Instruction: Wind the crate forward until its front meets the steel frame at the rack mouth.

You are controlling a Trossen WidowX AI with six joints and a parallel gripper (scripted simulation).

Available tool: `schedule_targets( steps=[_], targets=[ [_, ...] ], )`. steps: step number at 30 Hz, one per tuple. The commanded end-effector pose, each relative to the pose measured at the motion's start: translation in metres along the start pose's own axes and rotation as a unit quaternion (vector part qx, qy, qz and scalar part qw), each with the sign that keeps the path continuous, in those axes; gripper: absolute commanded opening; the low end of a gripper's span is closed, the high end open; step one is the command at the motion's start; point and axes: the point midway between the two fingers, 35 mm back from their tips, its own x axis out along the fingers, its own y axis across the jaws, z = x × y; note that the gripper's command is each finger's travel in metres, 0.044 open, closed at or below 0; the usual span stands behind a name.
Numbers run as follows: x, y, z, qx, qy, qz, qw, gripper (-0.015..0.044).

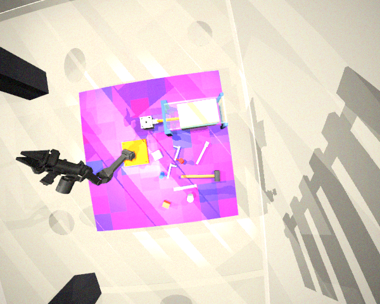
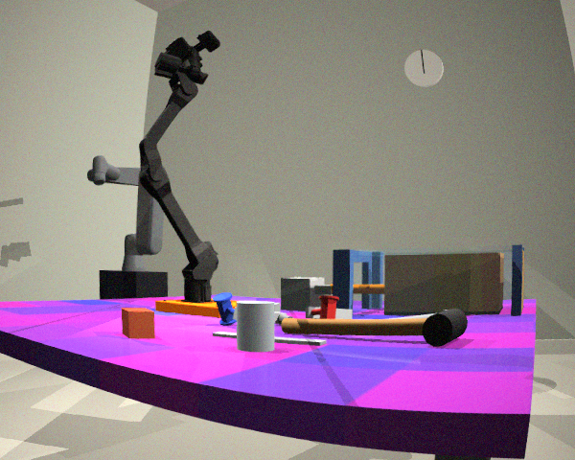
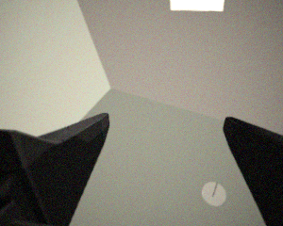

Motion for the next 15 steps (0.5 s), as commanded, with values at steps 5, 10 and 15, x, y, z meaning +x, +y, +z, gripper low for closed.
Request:
schedule_targets(
  steps=[5, 10, 15],
  targets=[
    [0.003, -0.021, -0.026, 0.030, 0.029, -0.034, 0.999, 0.0440],
    [-0.002, -0.072, -0.086, 0.096, 0.089, -0.122, 0.984, 0.0440],
    [-0.012, -0.094, -0.106, 0.085, 0.111, -0.163, 0.977, 0.0440]
  ],
)
